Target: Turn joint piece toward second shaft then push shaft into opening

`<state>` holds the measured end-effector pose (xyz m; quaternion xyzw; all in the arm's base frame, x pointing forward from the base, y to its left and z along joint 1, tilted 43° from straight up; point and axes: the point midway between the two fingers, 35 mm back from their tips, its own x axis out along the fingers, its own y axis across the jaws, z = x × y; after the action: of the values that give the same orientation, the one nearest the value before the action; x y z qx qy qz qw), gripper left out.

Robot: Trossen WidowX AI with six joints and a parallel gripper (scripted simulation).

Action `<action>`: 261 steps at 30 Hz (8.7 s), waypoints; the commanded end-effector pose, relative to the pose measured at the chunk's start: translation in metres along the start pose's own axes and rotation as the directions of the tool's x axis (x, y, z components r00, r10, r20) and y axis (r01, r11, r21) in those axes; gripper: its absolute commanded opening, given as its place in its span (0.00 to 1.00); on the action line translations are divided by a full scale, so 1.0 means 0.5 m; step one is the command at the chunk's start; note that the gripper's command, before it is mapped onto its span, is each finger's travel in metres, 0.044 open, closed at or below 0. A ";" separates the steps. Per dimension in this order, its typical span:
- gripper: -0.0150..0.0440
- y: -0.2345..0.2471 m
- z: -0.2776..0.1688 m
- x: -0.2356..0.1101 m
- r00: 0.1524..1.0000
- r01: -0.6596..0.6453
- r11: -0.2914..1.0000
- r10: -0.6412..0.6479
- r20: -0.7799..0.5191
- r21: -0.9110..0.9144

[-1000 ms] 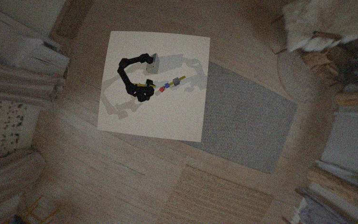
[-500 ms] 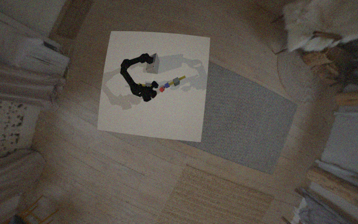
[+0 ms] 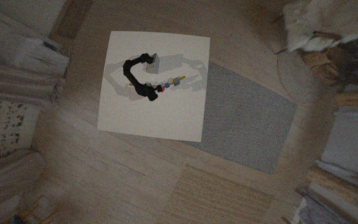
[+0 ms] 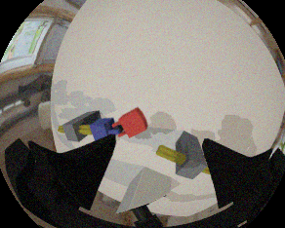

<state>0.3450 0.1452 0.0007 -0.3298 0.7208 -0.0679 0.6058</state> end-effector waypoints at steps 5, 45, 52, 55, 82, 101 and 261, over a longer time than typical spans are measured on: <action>1.00 0.005 0.008 0.015 0.993 0.106 0.959 -0.114 0.017 0.262; 1.00 0.001 0.018 0.058 0.987 0.061 0.511 -0.159 0.025 0.857; 1.00 -0.011 0.025 0.130 0.987 0.061 0.511 -0.159 0.025 0.857; 1.00 -0.017 0.026 0.164 0.987 0.062 0.511 -0.161 0.025 0.858; 1.00 0.093 -0.050 0.243 0.987 0.062 0.512 -0.159 0.023 0.857; 0.96 0.085 -0.049 0.294 0.987 0.063 0.512 -0.160 0.023 0.857; 0.25 0.076 -0.086 0.286 0.964 -0.010 0.005 -0.264 0.011 1.000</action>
<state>0.2851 0.0820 -0.1269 0.1068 0.3903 -0.5618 0.7216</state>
